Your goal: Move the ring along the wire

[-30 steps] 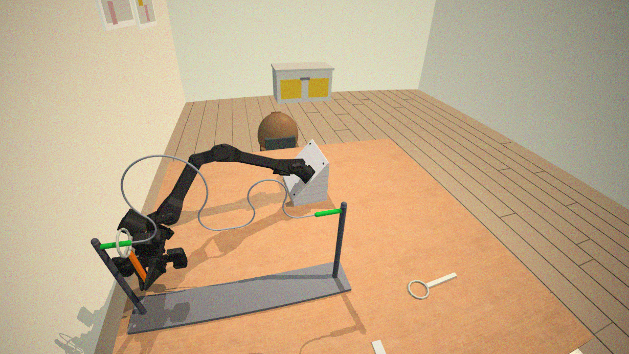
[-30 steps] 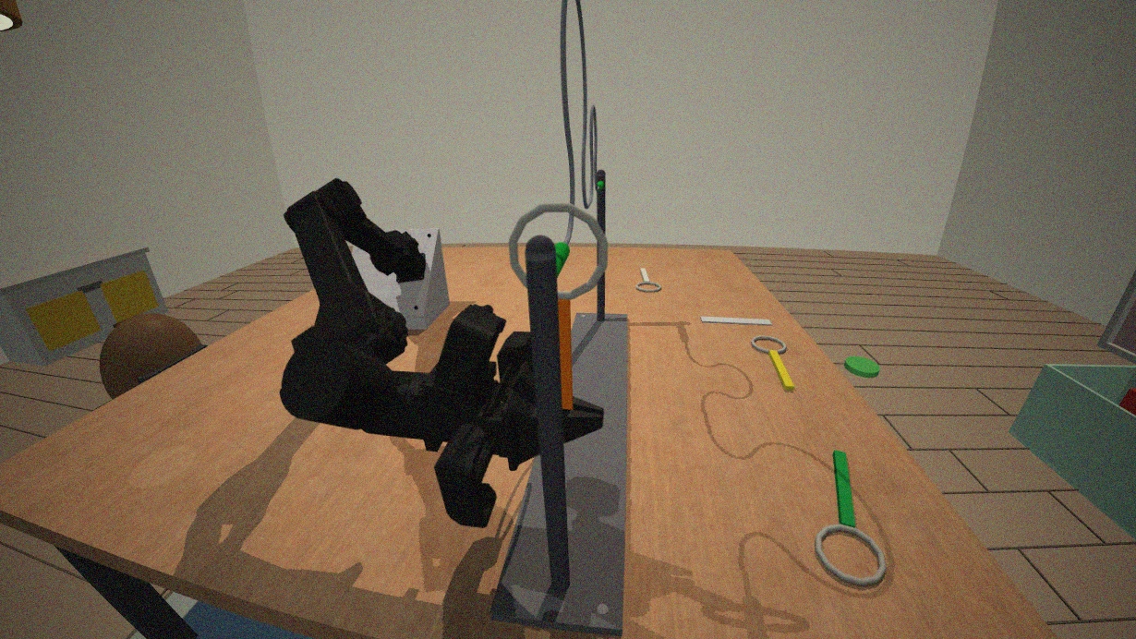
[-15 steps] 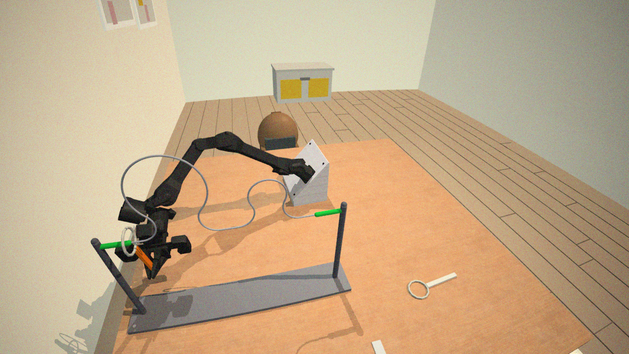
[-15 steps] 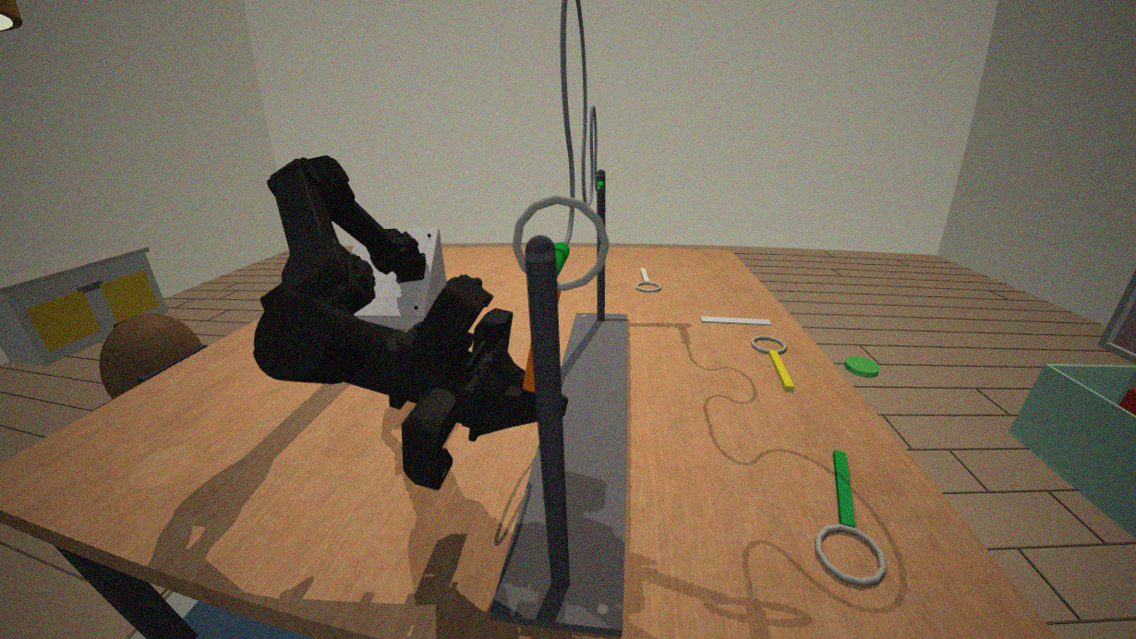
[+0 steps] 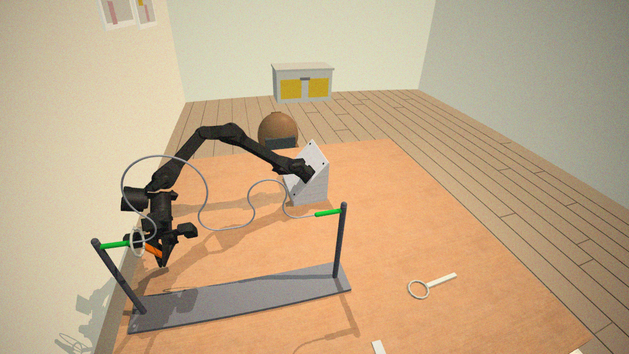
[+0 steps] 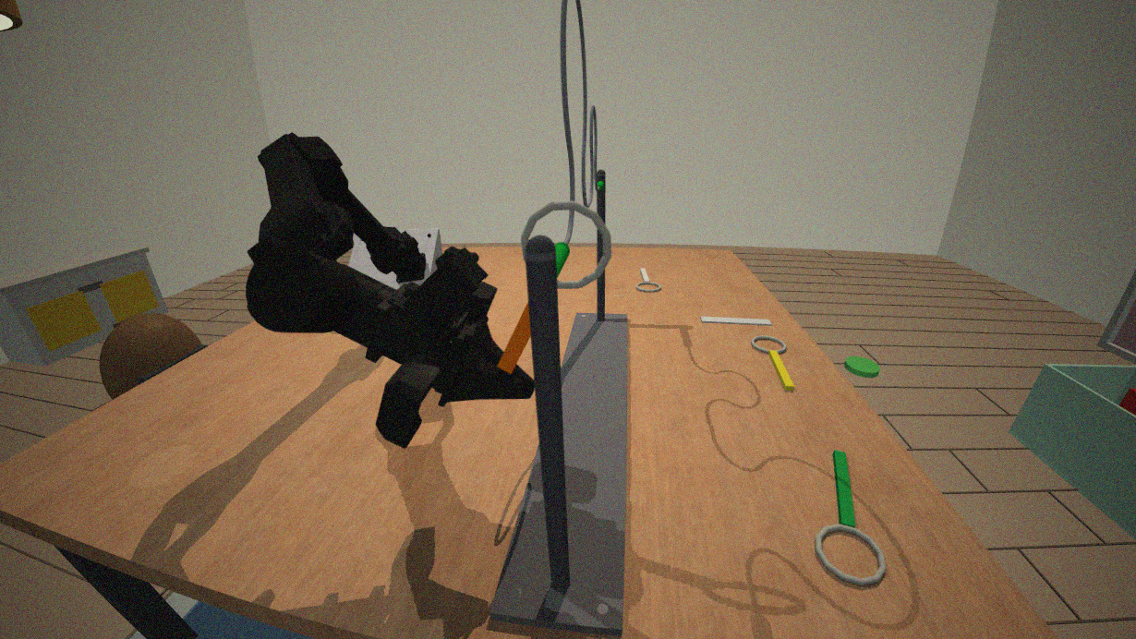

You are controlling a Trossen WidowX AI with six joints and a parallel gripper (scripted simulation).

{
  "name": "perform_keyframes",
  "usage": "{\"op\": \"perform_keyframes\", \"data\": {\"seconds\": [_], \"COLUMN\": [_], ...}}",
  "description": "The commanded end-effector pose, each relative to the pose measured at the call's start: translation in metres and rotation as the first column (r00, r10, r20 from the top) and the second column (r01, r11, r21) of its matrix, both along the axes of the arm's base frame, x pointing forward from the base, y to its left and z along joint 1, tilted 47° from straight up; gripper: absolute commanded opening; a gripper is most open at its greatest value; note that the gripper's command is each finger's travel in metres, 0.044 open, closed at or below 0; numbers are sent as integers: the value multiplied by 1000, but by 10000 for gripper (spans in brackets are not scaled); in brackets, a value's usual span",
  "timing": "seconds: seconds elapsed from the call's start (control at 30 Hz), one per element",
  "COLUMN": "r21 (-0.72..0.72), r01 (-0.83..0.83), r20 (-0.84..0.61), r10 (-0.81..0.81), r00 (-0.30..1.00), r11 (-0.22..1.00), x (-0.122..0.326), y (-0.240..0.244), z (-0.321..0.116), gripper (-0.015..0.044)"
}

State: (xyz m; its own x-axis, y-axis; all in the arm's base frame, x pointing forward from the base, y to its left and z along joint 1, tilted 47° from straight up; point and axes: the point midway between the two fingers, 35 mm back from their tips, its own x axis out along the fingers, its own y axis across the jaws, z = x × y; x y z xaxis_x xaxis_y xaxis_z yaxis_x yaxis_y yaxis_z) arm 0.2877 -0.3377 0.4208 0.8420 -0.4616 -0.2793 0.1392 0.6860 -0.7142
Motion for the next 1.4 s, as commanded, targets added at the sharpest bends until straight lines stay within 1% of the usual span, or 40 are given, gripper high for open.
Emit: {"op": "perform_keyframes", "data": {"seconds": [0.0,0.3,0.7,1.0,1.37], "r21": [24,126,346,519,727], "r01": [26,18,-4,-28,-68], "r20": [-27,-15,19,51,96], "r10": [-25,-16,-3,2,-3], "r00": [999,1000,1000,999,995], "r11": [999,992,938,854,683], "x": [-4,-1,5,10,17], "y": [8,22,53,80,121], "z": [-3,-17,-38,-49,-55], "gripper": [-150,-150,-150,-150,-150]}}
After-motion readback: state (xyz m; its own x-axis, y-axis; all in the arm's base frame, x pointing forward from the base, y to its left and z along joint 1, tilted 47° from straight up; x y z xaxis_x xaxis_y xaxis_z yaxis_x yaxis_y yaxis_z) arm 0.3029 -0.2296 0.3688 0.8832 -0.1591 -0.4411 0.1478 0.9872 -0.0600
